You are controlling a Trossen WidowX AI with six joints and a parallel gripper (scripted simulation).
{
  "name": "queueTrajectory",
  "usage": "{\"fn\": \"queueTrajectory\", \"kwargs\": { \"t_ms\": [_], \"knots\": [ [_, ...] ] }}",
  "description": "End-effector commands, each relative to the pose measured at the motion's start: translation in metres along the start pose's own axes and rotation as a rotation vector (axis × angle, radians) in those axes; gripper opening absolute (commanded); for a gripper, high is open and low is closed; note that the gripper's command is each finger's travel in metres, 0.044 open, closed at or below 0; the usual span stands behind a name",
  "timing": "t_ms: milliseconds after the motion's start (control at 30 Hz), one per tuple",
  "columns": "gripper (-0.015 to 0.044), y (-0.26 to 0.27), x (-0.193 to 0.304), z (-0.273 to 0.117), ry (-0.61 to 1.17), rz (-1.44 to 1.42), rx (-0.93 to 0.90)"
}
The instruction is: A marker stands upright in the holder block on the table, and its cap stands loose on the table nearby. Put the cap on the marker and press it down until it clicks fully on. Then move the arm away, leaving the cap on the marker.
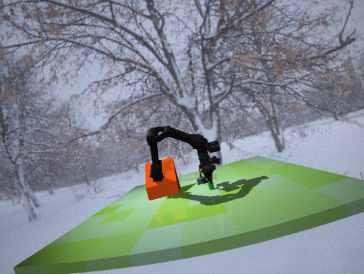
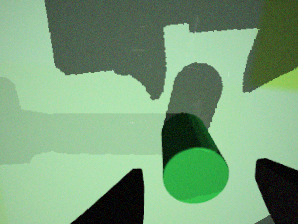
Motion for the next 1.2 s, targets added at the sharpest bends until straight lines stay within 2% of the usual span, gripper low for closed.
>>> {"fn": "queueTrajectory", "kwargs": {
  "t_ms": [0,667,733,1167],
  "knots": [
    [0.0245,0.002,0.000,0.006,0.002,-0.011,-0.005],
    [0.0245,0.002,0.000,0.035,0.001,-0.017,0.000],
    [0.0192,0.002,0.000,0.035,0.001,-0.017,0.000],
    [0.0106,0.002,0.000,0.035,0.001,-0.017,0.000]
  ]
}}
Point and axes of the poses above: the point midway between the two fingers, 35 mm back from their tips, its own z axis out along the fingers, its own y axis across the jaws, x = y × z, the point moved 7 cm from there along -z, back along the fingers, and after that the axes turned 11 degrees about -z, right-handed, at the moved point
